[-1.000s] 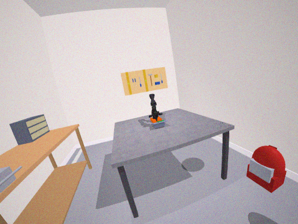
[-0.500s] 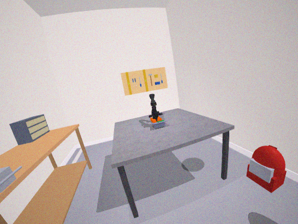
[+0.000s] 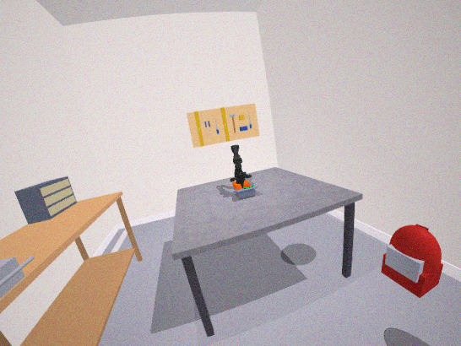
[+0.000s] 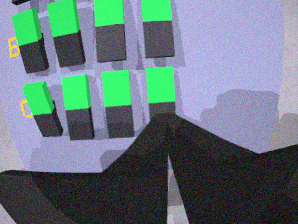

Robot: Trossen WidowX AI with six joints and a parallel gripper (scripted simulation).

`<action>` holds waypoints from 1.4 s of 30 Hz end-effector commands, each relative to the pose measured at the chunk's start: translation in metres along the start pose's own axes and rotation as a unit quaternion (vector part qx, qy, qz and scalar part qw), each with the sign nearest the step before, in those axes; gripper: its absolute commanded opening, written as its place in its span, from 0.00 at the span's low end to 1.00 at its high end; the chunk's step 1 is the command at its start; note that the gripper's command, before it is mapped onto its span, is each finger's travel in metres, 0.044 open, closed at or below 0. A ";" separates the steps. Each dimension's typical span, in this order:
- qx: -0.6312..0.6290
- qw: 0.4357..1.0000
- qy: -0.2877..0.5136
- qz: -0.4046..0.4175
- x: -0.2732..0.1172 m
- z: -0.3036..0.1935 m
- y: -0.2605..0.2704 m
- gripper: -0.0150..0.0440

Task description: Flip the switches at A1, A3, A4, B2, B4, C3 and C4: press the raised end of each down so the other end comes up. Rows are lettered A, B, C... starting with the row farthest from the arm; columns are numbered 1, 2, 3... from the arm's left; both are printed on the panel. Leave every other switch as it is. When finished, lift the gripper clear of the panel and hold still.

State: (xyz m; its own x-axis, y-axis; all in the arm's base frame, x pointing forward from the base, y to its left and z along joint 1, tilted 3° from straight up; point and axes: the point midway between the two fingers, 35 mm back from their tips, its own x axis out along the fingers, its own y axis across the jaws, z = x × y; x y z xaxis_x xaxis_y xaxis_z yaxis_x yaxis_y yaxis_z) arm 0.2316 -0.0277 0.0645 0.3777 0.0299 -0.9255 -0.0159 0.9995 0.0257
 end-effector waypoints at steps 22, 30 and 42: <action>0.002 1.000 0.000 0.000 0.004 -0.001 0.000 0.25; 0.002 1.000 0.000 0.000 0.005 -0.001 0.000 0.25; 0.002 1.000 0.014 0.000 -0.060 0.002 0.000 0.25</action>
State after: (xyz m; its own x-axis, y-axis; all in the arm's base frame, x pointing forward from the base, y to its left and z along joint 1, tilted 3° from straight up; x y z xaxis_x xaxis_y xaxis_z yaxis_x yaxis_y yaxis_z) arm 0.2195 -0.0292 0.0921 0.3461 0.0296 -0.9377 -0.0072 0.9996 0.0289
